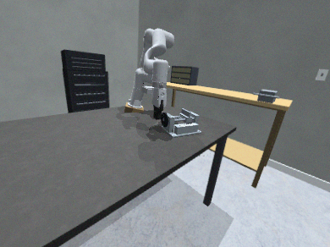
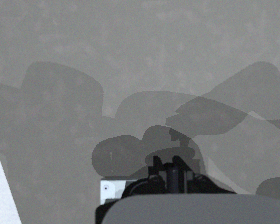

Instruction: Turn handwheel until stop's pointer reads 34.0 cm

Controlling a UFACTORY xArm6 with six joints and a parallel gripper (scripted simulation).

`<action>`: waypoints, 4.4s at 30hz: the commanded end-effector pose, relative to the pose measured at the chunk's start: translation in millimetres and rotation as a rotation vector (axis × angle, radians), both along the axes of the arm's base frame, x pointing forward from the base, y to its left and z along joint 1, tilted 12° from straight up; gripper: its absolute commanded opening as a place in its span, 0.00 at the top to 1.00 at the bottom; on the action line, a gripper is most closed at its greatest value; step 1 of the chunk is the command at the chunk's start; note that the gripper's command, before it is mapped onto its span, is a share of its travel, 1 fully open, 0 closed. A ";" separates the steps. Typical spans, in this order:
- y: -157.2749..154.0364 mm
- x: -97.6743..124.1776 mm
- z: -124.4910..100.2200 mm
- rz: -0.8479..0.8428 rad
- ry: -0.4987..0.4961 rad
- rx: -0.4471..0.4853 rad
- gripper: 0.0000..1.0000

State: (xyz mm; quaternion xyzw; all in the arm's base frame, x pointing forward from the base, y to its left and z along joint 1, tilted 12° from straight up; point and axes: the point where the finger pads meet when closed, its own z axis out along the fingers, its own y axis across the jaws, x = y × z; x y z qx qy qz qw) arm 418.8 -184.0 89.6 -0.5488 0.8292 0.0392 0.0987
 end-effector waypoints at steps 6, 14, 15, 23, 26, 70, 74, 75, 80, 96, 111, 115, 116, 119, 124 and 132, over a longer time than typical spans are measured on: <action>-1.2 1.8 2.1 -0.001 -0.005 -0.003 0.94; -1.2 1.8 2.1 -0.001 -0.005 -0.003 0.94; -1.2 1.8 2.1 -0.001 -0.005 -0.003 0.94; -1.2 1.8 2.1 -0.001 -0.005 -0.003 0.94; -1.2 1.8 2.1 -0.001 -0.005 -0.003 0.94; -3.3 5.8 3.7 -0.001 -0.005 -0.003 0.94; -3.9 7.1 4.0 -0.001 -0.005 -0.003 0.94; -4.1 7.5 4.1 -0.001 -0.005 -0.003 0.94; -4.8 9.0 4.4 -0.001 -0.005 -0.003 0.94; -8.3 17.5 4.1 -0.001 -0.005 -0.003 0.94; -11.7 28.2 -0.6 -0.001 -0.005 -0.003 0.94; -12.1 30.0 -1.9 -0.001 -0.005 -0.003 0.94; -12.3 30.8 -2.6 -0.001 -0.005 -0.003 0.94; -12.8 33.3 -5.2 -0.001 -0.005 -0.003 0.94; -13.2 37.3 -10.6 -0.001 -0.005 -0.003 0.94; -12.4 40.8 -20.3 -0.001 -0.005 -0.003 0.94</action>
